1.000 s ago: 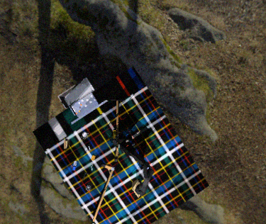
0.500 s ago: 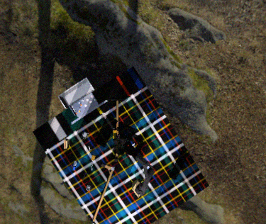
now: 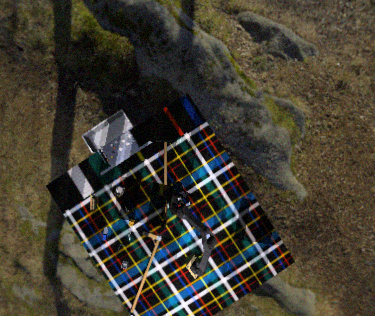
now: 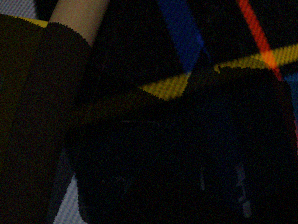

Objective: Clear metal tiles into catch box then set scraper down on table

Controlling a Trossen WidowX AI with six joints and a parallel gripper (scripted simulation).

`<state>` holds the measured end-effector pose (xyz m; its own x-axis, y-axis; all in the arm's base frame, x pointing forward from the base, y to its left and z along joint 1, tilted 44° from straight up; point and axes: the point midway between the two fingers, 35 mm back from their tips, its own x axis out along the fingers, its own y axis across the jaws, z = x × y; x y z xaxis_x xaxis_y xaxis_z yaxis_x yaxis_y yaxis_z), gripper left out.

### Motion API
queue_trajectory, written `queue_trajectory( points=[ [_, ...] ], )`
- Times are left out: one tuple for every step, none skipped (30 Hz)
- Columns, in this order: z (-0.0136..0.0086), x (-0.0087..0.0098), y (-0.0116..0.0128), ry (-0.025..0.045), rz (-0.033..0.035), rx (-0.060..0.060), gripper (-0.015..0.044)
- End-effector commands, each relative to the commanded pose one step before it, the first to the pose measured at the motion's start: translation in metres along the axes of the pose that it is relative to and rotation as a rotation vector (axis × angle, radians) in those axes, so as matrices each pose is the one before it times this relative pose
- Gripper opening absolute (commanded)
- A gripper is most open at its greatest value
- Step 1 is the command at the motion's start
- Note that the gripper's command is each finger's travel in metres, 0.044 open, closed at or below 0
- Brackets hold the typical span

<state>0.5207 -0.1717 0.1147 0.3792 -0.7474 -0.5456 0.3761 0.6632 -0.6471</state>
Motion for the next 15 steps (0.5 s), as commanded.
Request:
queue_trajectory(
  points=[
    [0.00210, 0.00176, 0.00364, 0.00075, -0.00067, 0.0051, 0.0000],
    [0.00037, 0.00015, 0.00090, 0.00004, 0.00008, 0.0001, 0.0000],
    [0.00036, 0.00015, 0.00090, 0.00004, 0.00008, 0.0001, 0.0000],
    [0.00036, 0.00015, 0.00091, 0.00004, 0.00008, 0.0001, 0.0000],
    [0.00036, 0.00014, 0.00091, 0.00004, 0.00008, 0.0001, 0.0000],
    [0.00035, 0.00014, 0.00091, 0.00004, 0.00007, 0.0001, 0.0000],
    [0.00035, 0.00014, 0.00091, 0.00003, 0.00007, 0.0001, 0.0000],
    [0.00035, 0.00014, 0.00091, 0.00003, 0.00007, 0.0001, 0.0000],
    [0.00035, 0.00014, 0.00091, 0.00003, 0.00007, 0.0001, 0.0000],
    [0.00034, 0.00014, 0.00092, 0.00003, 0.00007, 0.0001, 0.0000],
    [0.00034, 0.00014, 0.00092, 0.00003, 0.00007, 0.0001, 0.0000],
    [0.00034, 0.00014, 0.00092, 0.00003, 0.00007, 0.0001, 0.0000],
    [0.00033, 0.00014, 0.00092, 0.00003, 0.00007, 0.0001, 0.0000],
    [0.00033, 0.00013, 0.00092, 0.00003, 0.00007, 0.0001, 0.0000],
    [0.00033, 0.00013, 0.00092, 0.00002, 0.00006, 0.0001, 0.0000]
  ],
)
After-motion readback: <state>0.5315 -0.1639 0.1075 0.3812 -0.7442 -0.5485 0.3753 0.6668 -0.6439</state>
